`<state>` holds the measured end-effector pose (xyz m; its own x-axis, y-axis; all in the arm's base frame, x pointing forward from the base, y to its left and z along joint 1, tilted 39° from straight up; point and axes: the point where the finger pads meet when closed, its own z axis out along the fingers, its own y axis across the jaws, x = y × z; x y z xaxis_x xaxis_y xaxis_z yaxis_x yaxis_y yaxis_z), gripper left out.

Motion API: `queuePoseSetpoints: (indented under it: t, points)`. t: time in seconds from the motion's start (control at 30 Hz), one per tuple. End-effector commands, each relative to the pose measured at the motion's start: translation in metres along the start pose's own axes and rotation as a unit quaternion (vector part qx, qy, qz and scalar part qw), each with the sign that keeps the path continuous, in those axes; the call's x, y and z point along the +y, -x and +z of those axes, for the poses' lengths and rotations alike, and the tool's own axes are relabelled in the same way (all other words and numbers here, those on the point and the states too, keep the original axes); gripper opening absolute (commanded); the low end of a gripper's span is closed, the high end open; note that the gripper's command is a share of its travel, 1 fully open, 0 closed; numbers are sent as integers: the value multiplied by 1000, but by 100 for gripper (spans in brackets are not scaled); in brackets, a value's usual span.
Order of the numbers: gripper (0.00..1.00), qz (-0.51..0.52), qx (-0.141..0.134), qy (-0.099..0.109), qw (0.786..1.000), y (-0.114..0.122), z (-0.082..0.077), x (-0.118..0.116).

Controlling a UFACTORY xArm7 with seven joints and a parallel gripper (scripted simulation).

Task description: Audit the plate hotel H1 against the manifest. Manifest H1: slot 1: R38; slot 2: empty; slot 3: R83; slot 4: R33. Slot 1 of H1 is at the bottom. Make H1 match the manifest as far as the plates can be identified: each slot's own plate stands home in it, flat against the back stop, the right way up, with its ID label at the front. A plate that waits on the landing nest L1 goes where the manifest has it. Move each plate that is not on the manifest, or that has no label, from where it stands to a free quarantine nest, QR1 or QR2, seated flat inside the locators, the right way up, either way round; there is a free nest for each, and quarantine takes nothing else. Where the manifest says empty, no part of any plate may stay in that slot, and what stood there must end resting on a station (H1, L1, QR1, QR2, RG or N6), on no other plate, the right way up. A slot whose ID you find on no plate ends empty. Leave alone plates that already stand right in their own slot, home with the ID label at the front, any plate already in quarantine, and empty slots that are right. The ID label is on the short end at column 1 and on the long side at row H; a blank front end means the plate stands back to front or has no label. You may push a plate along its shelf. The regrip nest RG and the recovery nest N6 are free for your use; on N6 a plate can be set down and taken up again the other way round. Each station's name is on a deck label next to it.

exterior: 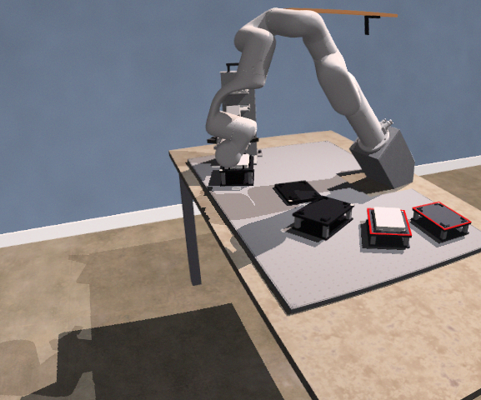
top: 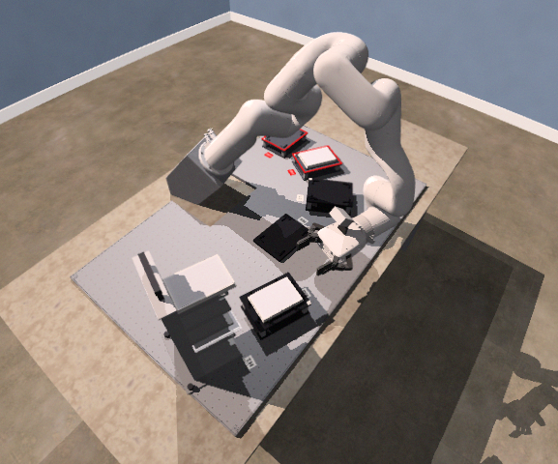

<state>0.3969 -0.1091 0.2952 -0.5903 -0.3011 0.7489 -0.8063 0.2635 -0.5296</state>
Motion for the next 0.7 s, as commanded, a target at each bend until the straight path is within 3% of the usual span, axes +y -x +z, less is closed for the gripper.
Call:
queuePoseSetpoints:
  t: [0.0,0.1,0.6,0.67]
  points:
    - [100,1,-34,0,999,-1,0,-1]
    - [100,1,-42,0,999,-1,0,-1]
    - [100,1,-167,0,986,-1,0,-1]
    - [100,1,-167,0,986,-1,0,-1]
